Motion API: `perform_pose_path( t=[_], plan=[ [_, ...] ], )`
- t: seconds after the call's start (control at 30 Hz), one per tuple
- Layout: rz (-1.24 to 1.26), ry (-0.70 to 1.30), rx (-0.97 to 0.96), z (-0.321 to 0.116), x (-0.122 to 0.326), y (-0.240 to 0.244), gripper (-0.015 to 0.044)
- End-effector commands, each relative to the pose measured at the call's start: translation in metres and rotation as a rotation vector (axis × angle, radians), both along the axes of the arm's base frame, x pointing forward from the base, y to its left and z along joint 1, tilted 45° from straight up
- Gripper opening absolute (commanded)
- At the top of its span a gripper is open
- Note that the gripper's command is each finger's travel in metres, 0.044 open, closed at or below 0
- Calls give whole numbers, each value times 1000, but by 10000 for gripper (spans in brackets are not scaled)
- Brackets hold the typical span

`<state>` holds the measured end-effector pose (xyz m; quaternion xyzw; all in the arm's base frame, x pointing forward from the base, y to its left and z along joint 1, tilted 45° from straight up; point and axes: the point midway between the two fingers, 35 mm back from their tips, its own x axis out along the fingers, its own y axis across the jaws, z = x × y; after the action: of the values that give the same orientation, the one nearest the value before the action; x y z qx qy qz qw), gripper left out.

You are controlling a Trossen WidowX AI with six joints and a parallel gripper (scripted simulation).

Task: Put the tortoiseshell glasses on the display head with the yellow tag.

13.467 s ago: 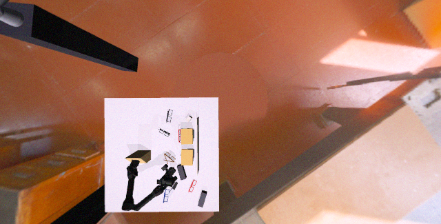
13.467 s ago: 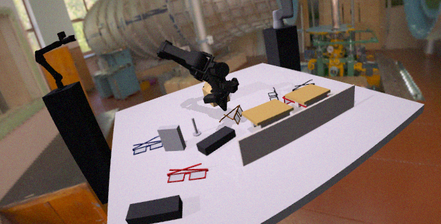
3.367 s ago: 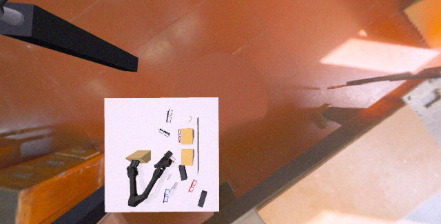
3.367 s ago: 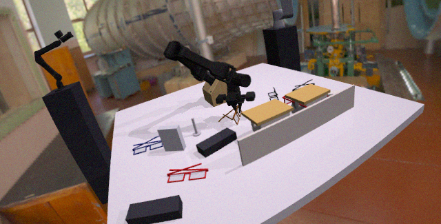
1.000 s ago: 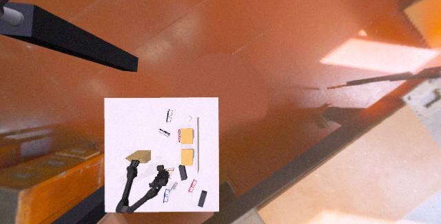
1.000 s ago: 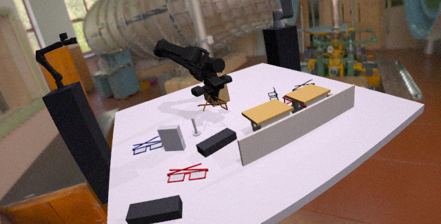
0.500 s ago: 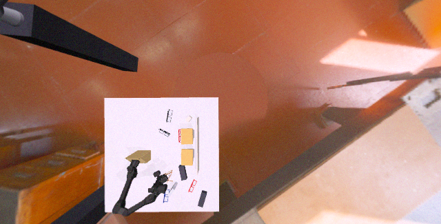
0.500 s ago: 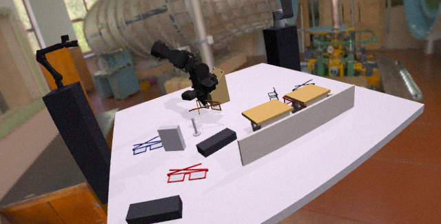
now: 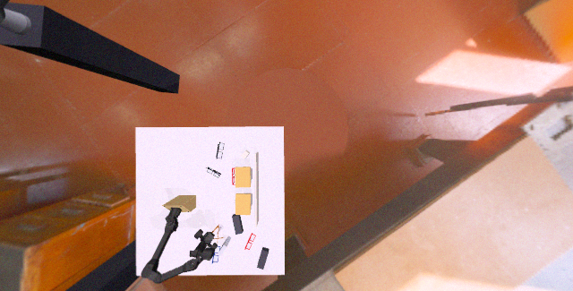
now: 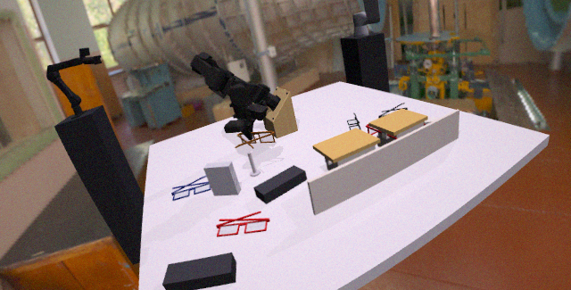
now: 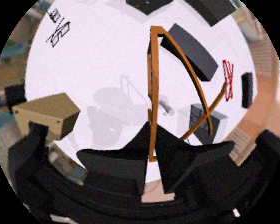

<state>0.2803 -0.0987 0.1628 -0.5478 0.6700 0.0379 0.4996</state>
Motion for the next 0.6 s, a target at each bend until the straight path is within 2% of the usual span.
perform_pose_path(
  t=[0.0,0.27,0.57],
  plan=[
    [48,40,-18,11,-5,-8,0],
    [51,43,-19,8,-4,-12,0],
    [51,42,-20,-22,1,-41,0]
  ],
)
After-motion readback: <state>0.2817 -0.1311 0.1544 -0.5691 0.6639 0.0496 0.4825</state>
